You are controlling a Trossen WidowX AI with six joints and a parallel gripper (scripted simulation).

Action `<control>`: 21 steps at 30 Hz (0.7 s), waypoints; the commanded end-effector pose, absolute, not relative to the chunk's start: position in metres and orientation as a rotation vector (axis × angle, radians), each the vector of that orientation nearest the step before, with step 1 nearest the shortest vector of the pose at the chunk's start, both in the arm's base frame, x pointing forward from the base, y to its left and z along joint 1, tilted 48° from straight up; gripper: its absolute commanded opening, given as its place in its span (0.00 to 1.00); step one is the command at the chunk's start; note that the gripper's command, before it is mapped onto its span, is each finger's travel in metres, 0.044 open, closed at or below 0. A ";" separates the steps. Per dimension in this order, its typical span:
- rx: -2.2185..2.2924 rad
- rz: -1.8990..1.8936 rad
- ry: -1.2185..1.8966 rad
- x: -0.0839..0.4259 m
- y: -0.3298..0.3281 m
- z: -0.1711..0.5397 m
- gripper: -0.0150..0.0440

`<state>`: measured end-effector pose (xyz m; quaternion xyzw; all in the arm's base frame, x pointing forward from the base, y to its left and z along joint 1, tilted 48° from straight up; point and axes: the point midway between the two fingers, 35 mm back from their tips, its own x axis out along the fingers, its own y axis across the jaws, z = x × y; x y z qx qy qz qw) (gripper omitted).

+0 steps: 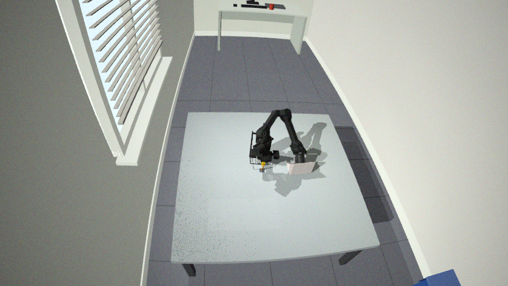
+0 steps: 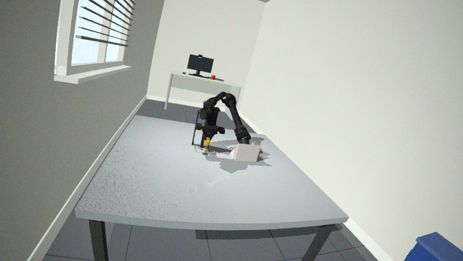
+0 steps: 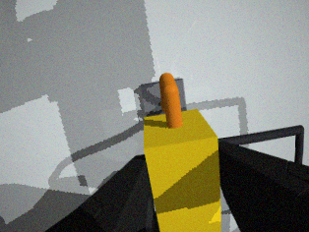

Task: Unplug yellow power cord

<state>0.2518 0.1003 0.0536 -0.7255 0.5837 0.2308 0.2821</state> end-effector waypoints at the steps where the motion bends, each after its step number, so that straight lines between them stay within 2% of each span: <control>1: -1.933 0.622 1.551 0.252 0.104 0.053 0.34; 16: -1.934 0.621 1.551 0.253 0.114 0.045 1.00; 21: -1.933 0.621 1.550 0.250 0.148 0.021 1.00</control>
